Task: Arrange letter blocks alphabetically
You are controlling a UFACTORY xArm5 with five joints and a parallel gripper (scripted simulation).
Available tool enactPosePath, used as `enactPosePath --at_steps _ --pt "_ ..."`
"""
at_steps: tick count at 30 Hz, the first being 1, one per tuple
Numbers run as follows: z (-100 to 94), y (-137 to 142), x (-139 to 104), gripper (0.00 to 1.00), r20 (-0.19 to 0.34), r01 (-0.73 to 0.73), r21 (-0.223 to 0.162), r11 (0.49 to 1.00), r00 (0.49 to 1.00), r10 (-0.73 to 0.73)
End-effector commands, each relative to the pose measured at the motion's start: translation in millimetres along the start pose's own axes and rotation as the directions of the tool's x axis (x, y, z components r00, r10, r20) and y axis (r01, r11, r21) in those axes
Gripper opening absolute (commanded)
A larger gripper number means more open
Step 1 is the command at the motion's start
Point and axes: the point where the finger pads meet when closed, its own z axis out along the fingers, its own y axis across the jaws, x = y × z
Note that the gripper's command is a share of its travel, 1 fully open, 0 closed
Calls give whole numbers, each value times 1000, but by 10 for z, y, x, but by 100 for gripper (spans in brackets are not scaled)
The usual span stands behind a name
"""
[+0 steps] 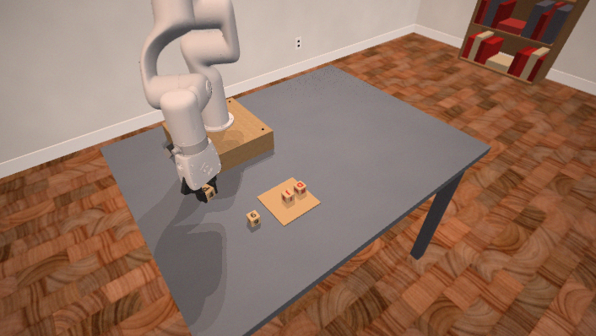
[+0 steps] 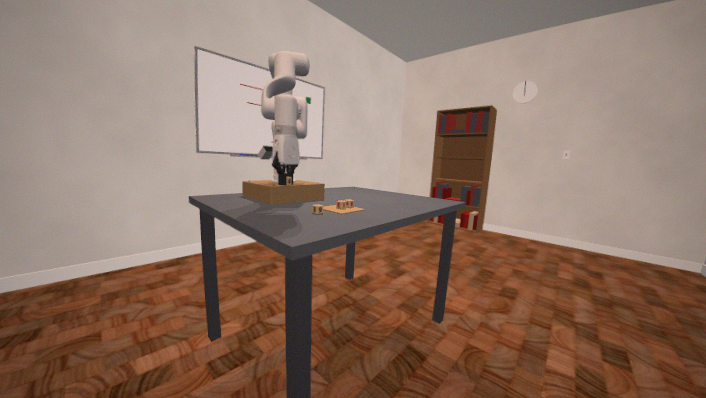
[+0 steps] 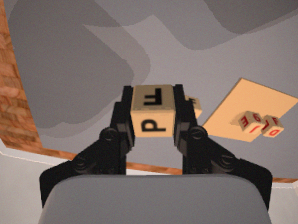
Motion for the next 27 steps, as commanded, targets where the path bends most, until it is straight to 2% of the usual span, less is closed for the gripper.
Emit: enactPosePath --at_steps 1,3,10,12,13,15,19,27 --pt "-15 18 -56 27 3 38 3 999 999 -38" --pt "-18 106 -185 27 2 149 3 989 989 -149" --pt "-22 288 -419 27 0 352 3 936 936 -352" --pt "-22 288 -419 27 0 352 3 936 936 -352" --pt "-24 376 -520 27 0 438 3 899 899 -438" --pt "-25 416 -564 27 -1 474 2 880 880 -474" --pt "-28 546 -698 27 -1 585 2 811 811 -585" --pt "-33 829 -949 27 -3 774 0 633 633 -774"
